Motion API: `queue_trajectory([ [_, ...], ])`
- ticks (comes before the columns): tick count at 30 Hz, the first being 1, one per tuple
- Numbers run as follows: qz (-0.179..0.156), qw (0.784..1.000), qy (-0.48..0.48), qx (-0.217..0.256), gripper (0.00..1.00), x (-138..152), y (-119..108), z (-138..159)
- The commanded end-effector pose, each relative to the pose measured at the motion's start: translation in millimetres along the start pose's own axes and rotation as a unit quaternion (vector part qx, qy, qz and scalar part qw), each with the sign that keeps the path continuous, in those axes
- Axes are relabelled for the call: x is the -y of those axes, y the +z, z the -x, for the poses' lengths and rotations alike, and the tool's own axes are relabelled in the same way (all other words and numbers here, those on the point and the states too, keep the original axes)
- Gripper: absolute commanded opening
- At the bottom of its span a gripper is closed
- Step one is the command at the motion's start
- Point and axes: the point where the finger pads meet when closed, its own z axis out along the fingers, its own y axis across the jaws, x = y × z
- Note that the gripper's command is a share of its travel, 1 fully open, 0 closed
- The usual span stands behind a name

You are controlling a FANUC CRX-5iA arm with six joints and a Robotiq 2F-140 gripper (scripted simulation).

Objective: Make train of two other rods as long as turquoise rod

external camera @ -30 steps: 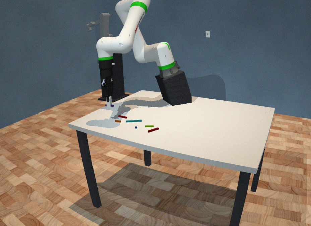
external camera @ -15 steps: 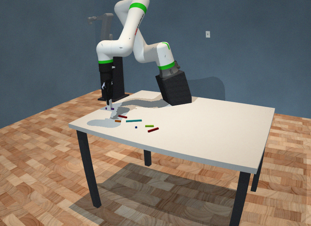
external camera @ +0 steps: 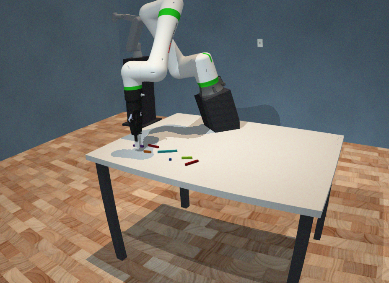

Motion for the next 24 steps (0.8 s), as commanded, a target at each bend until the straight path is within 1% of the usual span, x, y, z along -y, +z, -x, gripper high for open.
queue_trajectory([
  [1,0.0,1.0,0.0,0.0,0.03,0.4,7.7,-0.3],
  [6,0.0,1.0,0.0,0.0,0.03,0.4,13.5,-0.3],
  [24,0.0,1.0,0.0,0.0,0.03,0.4,13.9,-0.3],
])
